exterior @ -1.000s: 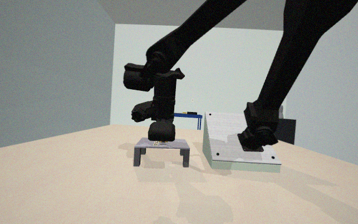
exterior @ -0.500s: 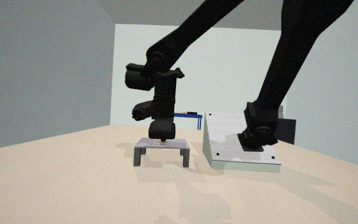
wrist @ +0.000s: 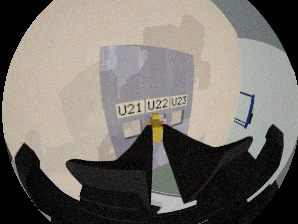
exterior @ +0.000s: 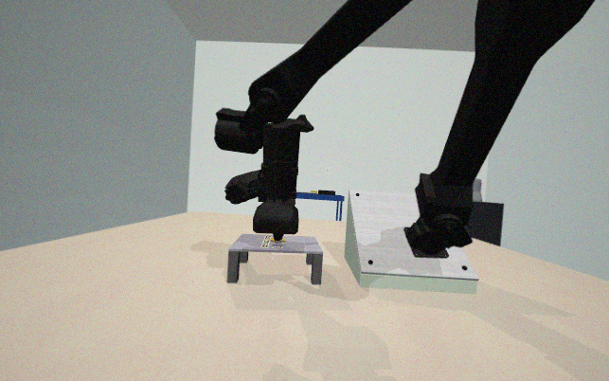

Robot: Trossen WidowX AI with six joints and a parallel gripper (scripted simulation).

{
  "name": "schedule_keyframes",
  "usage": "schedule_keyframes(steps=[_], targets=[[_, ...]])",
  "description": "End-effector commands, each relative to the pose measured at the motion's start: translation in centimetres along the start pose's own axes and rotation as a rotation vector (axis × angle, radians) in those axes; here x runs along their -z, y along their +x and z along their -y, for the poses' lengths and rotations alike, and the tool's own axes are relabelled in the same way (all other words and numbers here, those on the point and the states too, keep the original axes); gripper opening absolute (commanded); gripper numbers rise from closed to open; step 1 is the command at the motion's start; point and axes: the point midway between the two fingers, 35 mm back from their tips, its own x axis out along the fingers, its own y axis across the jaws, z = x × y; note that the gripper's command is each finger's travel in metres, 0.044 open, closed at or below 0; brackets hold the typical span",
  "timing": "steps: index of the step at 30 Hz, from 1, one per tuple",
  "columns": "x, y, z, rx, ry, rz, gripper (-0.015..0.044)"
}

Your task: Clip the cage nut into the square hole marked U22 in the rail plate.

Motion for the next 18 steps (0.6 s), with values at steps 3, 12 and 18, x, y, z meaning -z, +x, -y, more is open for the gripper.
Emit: schedule_keyframes(steps=[3, 12, 18], targets=[[0.05, 0.17, 0.08, -0.020, -0.002, -0.005, 0.0023], [0.05, 0.21, 0.20, -0.048, -0.002, -0.005, 0.0023], [0.05, 0.21, 0.24, -0.060, -0.002, -0.005, 0.0023]])
